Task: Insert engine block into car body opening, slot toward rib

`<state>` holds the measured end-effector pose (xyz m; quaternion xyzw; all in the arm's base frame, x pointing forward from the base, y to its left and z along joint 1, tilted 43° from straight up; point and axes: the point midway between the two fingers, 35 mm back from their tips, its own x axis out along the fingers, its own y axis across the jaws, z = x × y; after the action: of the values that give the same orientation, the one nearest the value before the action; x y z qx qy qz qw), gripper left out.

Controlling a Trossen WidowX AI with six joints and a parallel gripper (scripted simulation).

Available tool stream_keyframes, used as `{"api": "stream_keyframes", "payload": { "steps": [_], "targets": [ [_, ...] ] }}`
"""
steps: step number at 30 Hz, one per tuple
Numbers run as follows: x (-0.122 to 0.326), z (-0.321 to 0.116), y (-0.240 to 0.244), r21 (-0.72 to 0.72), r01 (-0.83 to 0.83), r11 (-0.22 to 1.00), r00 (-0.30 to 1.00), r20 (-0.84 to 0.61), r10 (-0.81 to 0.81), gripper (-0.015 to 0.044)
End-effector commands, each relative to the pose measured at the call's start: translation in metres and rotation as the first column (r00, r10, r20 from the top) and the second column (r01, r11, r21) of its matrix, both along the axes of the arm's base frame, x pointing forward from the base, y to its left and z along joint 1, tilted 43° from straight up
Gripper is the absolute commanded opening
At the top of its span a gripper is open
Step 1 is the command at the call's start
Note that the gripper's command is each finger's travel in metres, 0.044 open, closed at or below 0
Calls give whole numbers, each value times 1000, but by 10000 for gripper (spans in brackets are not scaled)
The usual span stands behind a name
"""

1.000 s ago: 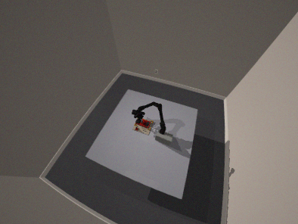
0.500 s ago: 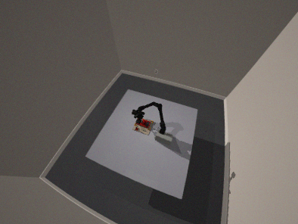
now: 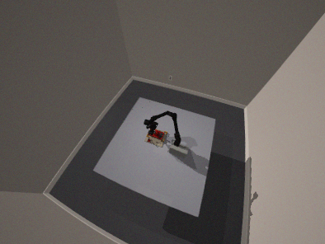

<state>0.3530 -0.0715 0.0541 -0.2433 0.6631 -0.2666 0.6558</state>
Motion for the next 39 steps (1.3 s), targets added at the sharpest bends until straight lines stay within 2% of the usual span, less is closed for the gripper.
{"api": "stream_keyframes", "payload": {
  "steps": [1, 39],
  "targets": [
    [0, 0, -1, -4, 3, 1000, 1000, 6, -3, 158],
    [0, -4, -5, -4, -9, 1000, 1000, -5, 9, 158]
  ]
}}
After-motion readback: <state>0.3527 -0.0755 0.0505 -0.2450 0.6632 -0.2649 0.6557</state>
